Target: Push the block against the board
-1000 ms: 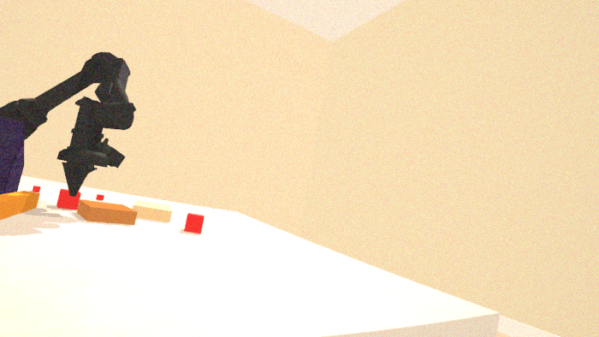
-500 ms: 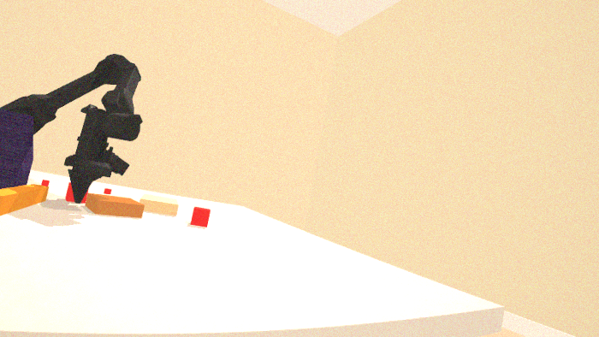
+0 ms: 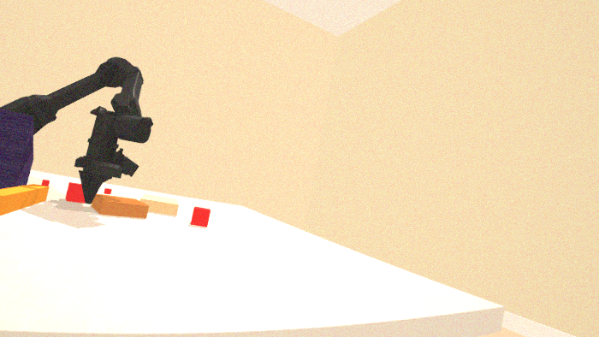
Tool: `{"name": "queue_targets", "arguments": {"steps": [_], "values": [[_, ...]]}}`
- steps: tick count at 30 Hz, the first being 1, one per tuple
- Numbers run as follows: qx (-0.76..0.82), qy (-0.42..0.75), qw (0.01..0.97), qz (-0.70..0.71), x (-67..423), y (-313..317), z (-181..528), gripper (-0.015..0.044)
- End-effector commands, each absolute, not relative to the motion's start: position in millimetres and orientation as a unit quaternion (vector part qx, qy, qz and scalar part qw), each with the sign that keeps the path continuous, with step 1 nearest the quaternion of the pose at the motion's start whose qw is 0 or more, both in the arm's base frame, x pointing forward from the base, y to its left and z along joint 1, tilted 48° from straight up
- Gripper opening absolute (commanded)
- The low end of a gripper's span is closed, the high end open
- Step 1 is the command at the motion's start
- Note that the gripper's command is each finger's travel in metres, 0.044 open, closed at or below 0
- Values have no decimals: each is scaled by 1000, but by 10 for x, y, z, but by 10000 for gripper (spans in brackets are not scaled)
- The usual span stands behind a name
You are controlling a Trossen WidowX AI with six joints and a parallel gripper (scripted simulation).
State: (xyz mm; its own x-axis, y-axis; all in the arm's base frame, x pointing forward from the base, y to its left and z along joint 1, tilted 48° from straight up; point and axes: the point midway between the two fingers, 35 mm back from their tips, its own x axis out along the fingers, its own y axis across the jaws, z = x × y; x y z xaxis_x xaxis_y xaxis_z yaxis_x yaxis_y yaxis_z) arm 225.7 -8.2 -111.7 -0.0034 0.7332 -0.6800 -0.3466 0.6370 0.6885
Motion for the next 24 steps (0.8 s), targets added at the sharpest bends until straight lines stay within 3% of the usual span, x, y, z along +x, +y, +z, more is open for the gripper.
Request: {"name": "queue_targets", "arguments": {"steps": [1, 24], "values": [[163, 586, 689, 394, 2342, -65, -1099, 0], [163, 585, 690, 394, 2703, -9, -1032, 0]]}}
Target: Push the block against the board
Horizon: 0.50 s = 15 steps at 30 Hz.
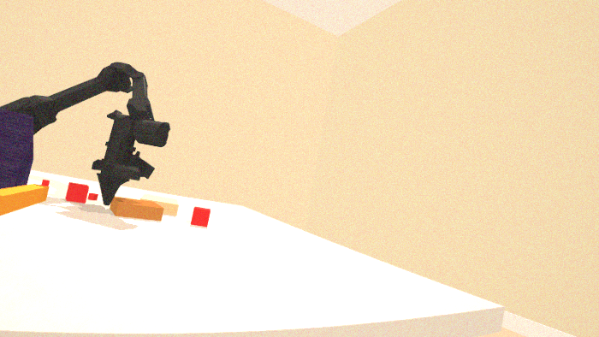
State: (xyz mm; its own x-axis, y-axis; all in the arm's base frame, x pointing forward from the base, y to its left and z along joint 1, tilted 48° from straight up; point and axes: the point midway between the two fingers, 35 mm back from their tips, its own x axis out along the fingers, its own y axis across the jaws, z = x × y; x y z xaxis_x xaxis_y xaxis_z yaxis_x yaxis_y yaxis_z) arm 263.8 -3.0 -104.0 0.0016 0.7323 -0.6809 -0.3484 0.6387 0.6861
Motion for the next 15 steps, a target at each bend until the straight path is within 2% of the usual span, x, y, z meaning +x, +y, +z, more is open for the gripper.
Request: {"name": "queue_targets", "arguments": {"steps": [1, 15], "values": [[163, 585, 690, 394, 2719, -7, -1030, 0], [163, 585, 690, 395, 2830, -2, -1023, 0]]}}
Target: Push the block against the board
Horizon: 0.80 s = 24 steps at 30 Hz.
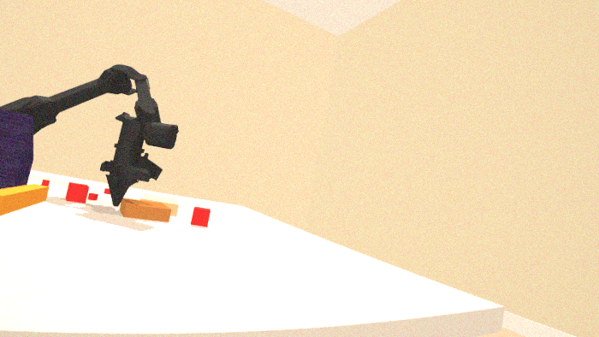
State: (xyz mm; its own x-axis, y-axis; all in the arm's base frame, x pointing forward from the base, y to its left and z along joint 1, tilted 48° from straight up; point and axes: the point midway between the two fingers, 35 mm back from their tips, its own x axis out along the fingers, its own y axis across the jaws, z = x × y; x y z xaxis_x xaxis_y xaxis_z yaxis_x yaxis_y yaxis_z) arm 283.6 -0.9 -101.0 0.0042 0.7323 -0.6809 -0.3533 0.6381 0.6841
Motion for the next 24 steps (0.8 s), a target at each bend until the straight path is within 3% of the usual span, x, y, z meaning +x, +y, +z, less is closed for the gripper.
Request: {"name": "queue_targets", "arguments": {"steps": [1, 24], "values": [[163, 585, 690, 395, 2816, -7, -1028, 0], [164, 585, 689, 396, 2465, -89, -1137, 0]]}}
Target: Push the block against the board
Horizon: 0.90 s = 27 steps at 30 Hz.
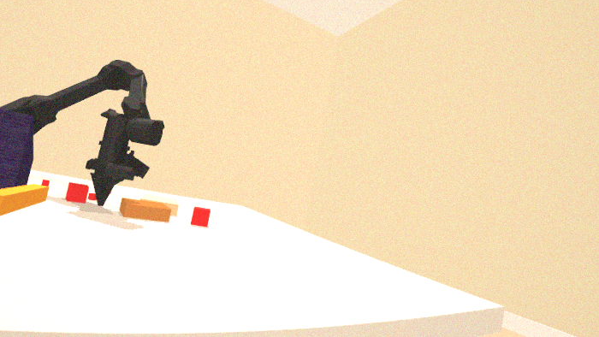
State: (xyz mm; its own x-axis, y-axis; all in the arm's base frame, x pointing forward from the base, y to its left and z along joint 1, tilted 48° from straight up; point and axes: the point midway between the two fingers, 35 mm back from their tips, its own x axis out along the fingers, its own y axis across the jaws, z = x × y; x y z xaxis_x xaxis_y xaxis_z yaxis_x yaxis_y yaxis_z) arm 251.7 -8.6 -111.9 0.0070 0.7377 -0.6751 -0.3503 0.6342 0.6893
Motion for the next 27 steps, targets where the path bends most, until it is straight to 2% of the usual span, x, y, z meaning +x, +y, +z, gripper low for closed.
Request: {"name": "queue_targets", "arguments": {"steps": [1, 7, 14, 27], "values": [[164, 585, 689, 396, 2450, -91, -1141, 0], [167, 584, 690, 394, 2427, -111, -1133, 0], [164, 585, 689, 395, 2425, -495, -784, 0], [232, 621, 669, 335, 2666, -380, -641, 0]]}}
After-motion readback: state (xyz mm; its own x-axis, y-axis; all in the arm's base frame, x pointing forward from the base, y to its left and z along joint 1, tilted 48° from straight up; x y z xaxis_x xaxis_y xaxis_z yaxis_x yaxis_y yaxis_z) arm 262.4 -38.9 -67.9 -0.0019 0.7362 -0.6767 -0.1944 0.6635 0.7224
